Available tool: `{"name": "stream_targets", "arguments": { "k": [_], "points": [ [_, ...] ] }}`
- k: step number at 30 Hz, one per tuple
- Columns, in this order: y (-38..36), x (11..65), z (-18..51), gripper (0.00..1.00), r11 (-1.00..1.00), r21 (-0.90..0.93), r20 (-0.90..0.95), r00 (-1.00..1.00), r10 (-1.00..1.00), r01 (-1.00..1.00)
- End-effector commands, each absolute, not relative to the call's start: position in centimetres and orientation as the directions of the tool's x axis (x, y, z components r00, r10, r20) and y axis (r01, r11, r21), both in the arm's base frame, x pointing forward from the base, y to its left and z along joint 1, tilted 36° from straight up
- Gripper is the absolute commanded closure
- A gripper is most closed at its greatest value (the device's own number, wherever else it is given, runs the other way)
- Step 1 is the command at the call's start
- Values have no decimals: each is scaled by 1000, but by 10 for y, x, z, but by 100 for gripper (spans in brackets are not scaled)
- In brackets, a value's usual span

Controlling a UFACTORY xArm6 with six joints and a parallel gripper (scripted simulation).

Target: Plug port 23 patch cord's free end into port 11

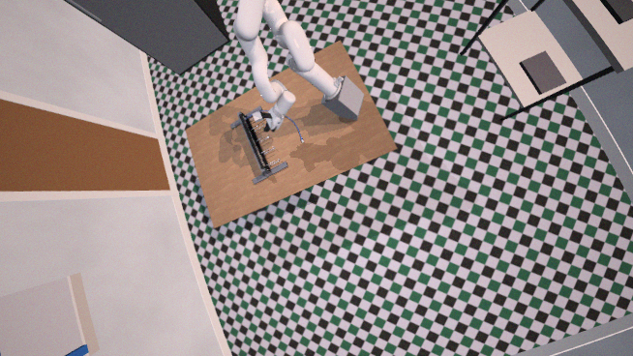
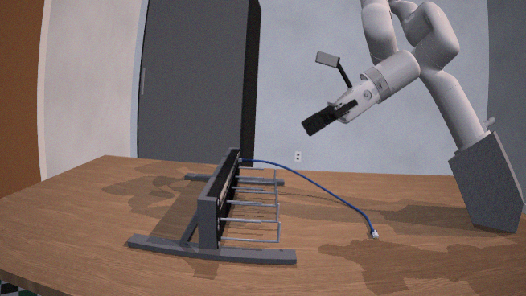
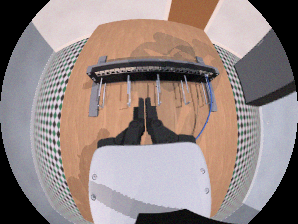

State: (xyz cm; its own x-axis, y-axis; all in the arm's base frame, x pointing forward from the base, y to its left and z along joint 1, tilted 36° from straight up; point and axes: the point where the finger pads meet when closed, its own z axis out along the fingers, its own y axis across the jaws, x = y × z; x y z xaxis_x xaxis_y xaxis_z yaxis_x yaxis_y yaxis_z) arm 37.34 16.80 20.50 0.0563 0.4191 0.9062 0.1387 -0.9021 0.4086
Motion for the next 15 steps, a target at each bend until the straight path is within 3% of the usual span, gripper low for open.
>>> {"name": "stream_targets", "arguments": {
  "k": [1, 15],
  "points": [
    [169, 382, 205, 100, -903, 407, 907, 56, 417, 141],
    [177, 455, 197, 100, -903, 407, 907, 56, 417, 141]
  ]
}}
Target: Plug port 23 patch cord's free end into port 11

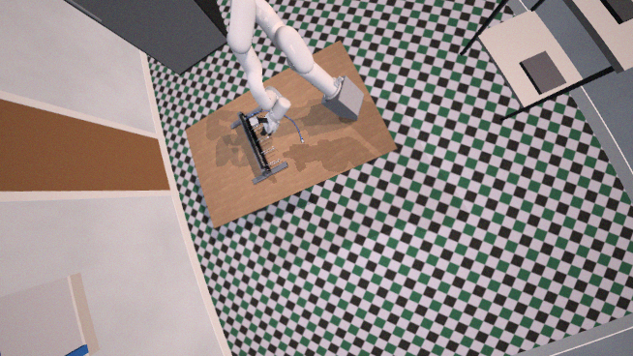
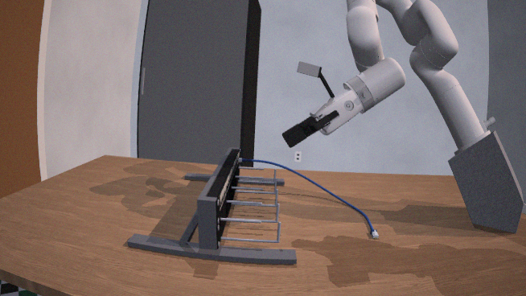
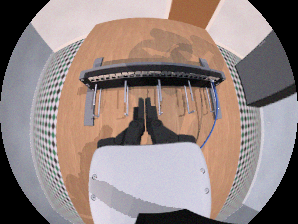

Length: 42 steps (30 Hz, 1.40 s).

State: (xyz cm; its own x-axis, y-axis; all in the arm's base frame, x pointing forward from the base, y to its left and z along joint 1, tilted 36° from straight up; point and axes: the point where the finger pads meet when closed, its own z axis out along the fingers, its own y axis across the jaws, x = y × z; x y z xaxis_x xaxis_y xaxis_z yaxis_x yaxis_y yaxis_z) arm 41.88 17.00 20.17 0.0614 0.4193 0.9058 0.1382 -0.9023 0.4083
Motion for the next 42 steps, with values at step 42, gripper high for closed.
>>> {"name": "stream_targets", "arguments": {
  "k": [42],
  "points": [
    [183, 511, 191, 100, -903, 407, 907, 56, 418, 141]
  ]
}}
